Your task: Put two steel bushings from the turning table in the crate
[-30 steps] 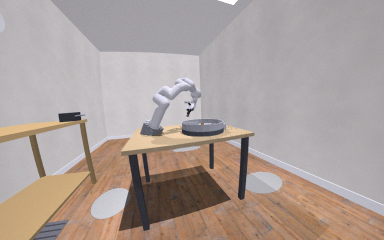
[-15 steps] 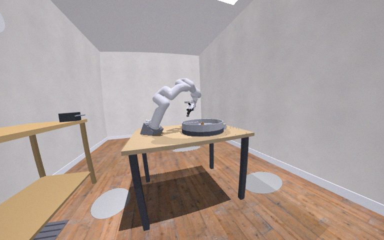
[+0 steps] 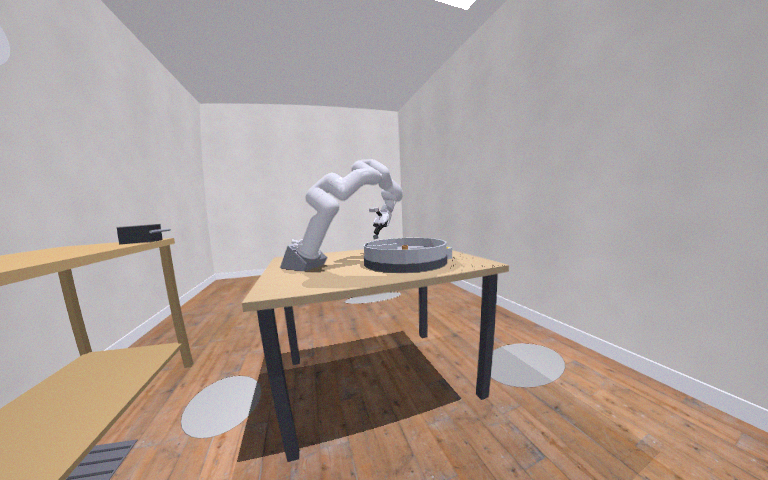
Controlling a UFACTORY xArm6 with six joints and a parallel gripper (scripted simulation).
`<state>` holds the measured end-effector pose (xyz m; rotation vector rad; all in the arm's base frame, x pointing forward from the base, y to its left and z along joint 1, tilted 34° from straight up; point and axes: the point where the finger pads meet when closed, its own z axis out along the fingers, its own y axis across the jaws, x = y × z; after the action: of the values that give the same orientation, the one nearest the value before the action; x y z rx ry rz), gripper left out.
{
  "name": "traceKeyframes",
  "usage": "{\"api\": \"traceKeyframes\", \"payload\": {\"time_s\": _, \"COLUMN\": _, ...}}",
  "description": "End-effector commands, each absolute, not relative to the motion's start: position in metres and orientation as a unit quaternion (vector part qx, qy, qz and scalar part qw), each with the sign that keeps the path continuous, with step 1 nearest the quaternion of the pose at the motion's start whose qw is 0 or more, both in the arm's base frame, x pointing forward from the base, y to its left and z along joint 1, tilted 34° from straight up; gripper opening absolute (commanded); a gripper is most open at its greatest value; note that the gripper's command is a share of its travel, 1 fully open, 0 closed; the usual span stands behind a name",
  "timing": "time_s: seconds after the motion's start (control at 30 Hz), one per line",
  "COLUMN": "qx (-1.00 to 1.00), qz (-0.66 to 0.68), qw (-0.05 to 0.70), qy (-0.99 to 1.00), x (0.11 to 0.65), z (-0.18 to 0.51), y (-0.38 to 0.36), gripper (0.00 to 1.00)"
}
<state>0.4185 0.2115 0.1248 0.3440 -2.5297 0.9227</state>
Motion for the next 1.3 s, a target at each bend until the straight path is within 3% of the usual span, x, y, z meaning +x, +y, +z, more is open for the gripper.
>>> {"api": "traceKeyframes", "payload": {"time_s": 0.0, "qx": 0.125, "qz": 0.331, "qw": 0.208, "qy": -0.912, "x": 0.426, "z": 0.112, "y": 0.206, "gripper": 0.00}}
{"api": "traceKeyframes", "payload": {"time_s": 1.27, "qx": 0.125, "qz": 0.331, "qw": 0.208, "qy": -0.912, "x": 0.436, "z": 0.087, "y": 0.193, "gripper": 0.00}}
